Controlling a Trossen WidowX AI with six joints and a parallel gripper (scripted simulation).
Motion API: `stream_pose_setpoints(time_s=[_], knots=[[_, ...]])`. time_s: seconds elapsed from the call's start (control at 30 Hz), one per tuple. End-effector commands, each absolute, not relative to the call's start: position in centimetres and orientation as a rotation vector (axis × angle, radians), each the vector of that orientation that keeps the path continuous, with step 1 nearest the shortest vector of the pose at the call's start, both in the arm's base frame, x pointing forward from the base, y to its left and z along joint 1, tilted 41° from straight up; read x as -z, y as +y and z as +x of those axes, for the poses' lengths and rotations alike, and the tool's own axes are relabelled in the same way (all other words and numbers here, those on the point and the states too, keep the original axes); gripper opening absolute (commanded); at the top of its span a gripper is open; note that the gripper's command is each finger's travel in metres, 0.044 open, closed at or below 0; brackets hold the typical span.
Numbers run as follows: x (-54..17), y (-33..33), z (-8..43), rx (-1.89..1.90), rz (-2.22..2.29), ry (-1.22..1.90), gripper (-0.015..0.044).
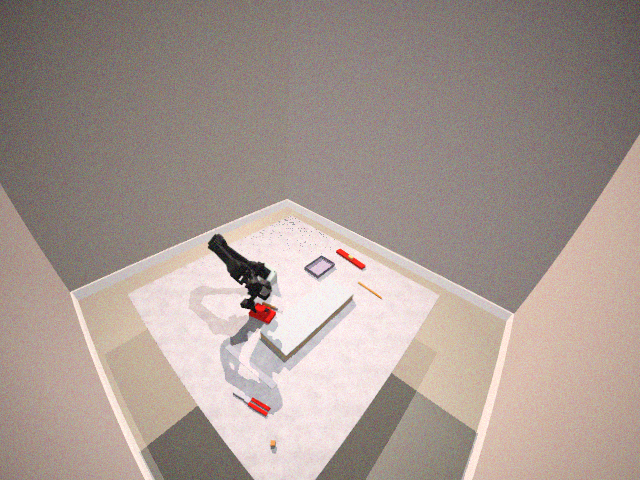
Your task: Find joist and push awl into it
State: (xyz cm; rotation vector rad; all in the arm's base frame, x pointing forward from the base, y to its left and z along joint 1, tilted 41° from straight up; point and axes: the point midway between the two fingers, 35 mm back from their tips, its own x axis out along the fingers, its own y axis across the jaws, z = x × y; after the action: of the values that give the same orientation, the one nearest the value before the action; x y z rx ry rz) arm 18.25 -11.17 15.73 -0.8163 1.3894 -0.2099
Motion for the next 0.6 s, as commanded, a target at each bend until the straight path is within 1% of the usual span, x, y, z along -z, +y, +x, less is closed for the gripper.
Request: stream_pose_setpoints(time_s=[0.0,0.57], knots=[[-15.74,-10.82,18.47,0.211,-0.798,1.365,0.044],[-14.92,-11.01,19.28,0.211,-0.796,1.365,0.044]])
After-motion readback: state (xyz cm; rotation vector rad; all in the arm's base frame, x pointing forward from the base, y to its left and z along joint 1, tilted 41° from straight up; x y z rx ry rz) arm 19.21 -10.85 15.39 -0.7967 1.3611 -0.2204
